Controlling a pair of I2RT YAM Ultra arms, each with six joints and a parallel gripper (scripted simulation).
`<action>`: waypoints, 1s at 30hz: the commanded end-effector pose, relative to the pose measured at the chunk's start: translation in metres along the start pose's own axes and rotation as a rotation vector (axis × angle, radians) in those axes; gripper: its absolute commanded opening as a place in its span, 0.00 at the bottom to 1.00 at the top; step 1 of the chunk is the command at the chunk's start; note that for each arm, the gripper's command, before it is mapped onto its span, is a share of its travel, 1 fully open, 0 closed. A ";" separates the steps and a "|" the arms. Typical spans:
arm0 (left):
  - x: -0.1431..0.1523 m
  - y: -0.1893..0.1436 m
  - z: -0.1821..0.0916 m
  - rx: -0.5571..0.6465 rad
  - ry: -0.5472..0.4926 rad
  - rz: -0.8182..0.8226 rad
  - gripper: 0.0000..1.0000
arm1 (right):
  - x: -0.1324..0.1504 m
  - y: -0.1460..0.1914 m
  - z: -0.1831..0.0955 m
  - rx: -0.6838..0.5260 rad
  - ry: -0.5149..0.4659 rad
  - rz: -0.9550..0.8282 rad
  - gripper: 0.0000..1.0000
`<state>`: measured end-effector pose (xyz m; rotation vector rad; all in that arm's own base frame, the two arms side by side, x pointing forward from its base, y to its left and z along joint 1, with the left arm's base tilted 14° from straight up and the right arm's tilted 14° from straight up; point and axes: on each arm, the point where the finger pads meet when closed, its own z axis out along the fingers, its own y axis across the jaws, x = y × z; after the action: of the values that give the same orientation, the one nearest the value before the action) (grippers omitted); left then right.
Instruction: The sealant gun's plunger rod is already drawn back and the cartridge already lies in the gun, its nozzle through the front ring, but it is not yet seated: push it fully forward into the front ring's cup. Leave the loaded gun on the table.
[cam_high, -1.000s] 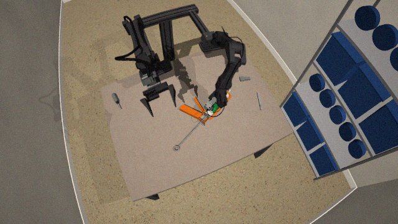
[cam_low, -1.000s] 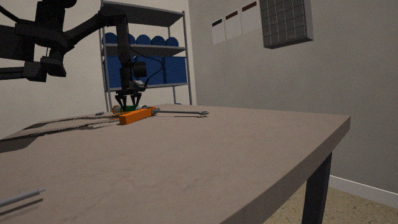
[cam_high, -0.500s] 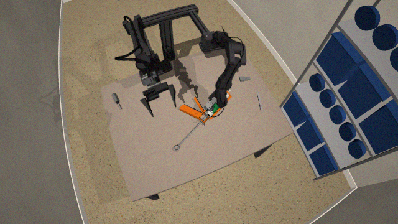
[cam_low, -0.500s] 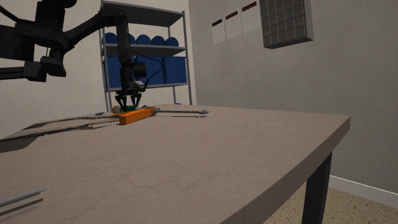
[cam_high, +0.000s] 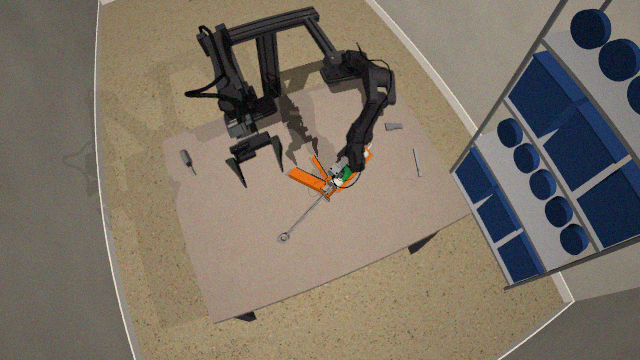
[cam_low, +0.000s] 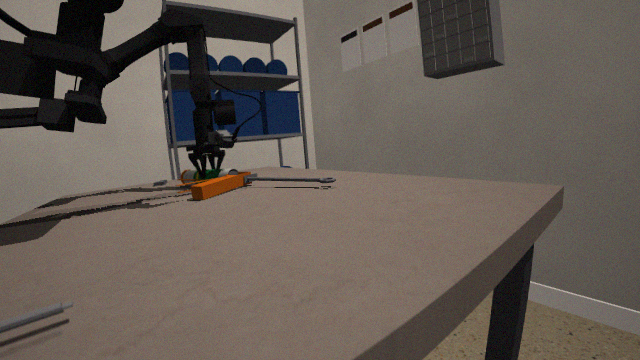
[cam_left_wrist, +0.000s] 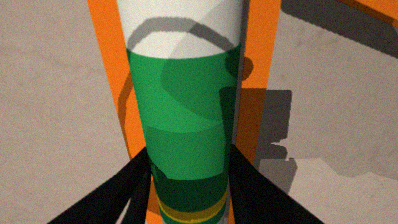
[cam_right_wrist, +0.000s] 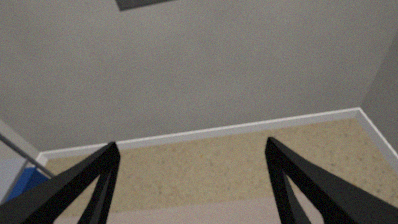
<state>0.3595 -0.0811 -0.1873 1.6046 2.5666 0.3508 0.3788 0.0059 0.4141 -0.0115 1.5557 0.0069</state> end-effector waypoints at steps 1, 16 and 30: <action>-0.003 -0.004 0.005 0.026 -0.008 -0.008 0.00 | -0.030 0.004 -0.013 -0.017 -0.065 -0.009 1.00; 0.003 -0.008 0.007 0.040 0.003 -0.014 0.00 | -0.030 0.004 -0.013 -0.017 -0.065 -0.009 1.00; 0.002 -0.005 -0.006 0.022 -0.046 -0.007 0.00 | -0.030 0.004 -0.013 -0.017 -0.065 -0.009 1.00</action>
<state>0.3591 -0.0811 -0.1871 1.5947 2.5573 0.3352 0.3788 0.0059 0.4141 -0.0115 1.5557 0.0069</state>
